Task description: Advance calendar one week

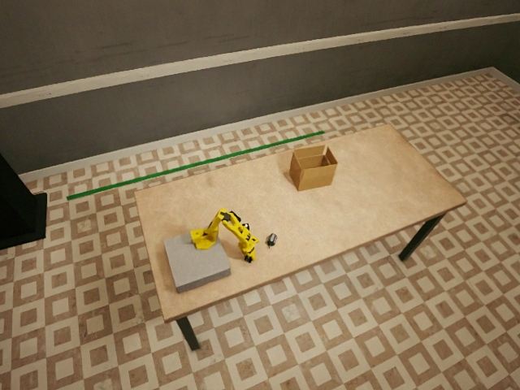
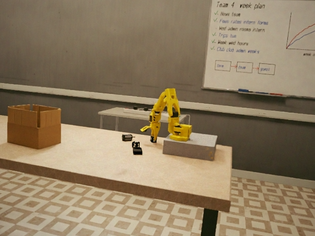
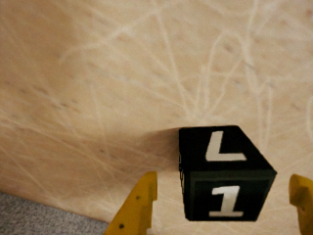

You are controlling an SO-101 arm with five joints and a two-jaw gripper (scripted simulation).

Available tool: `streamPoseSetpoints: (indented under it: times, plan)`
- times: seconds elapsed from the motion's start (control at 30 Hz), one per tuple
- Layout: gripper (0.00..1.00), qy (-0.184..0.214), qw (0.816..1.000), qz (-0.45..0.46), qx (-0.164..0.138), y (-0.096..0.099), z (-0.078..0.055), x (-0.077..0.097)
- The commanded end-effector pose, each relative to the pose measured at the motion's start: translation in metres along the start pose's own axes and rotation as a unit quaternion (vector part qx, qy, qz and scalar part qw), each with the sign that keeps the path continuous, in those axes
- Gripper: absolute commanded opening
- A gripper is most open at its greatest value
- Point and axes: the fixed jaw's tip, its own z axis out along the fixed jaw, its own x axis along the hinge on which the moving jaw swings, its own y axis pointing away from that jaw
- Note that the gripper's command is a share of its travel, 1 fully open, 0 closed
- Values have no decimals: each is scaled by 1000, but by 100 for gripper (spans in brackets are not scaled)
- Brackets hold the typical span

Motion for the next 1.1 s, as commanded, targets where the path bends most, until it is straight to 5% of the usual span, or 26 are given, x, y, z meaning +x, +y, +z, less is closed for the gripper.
streamPoseSetpoints:
  times: [0.0, 1.07]
  plan:
    - [35, 2, 1000, 2, -7, 5, 6, 0]
    - [29, 2, 1000, 2, -7, 0, 7, 0]
